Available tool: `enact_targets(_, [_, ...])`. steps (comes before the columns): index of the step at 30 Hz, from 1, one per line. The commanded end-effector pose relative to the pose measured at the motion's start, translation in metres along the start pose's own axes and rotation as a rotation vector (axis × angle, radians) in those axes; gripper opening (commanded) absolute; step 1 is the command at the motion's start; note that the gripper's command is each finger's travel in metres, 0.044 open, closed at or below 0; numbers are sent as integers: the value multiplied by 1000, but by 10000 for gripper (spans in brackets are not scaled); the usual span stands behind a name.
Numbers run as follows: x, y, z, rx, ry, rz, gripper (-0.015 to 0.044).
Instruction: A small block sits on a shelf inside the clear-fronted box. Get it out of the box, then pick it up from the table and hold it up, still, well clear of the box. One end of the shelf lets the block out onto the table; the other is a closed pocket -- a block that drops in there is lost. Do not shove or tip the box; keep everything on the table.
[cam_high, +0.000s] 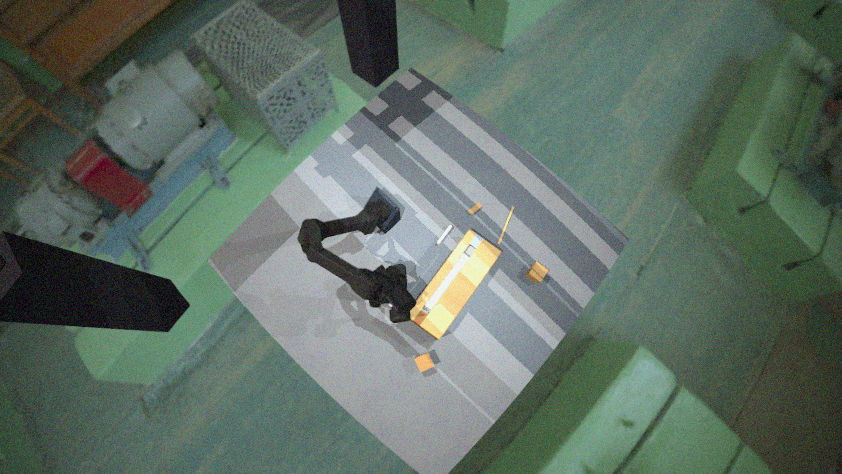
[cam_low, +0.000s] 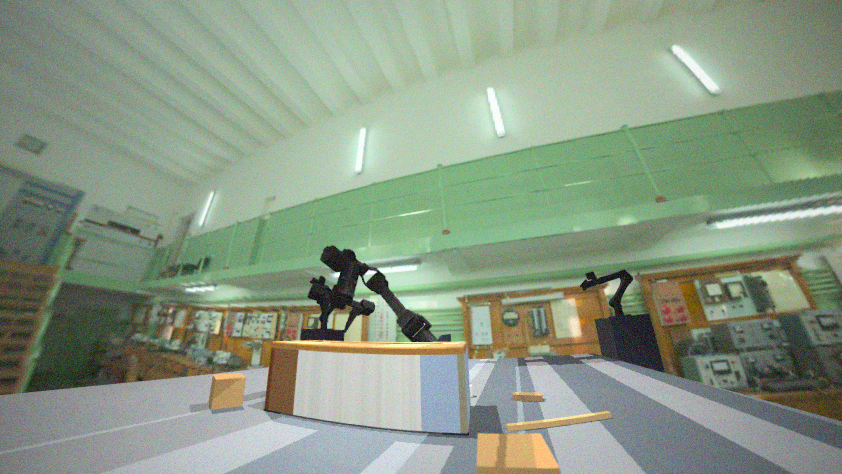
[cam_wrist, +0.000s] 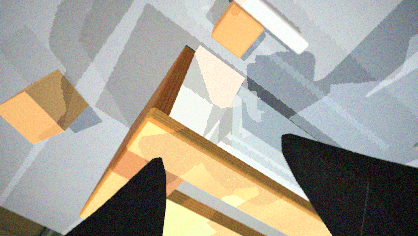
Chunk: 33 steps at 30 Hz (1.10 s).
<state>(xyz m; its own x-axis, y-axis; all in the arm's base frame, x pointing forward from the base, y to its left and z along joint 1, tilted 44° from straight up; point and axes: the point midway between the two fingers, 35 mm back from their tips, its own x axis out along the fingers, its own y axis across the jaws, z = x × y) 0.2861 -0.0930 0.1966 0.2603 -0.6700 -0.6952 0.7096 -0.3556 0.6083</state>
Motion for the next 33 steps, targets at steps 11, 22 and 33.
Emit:
enact_targets(11, [-7, 2, 12, 769, 100, 19, 285])
enact_targets(22, [80, -17, 28, 769, 99, 23, 285])
enact_targets(33, [91, -20, 31, 769, 99, 24, 285])
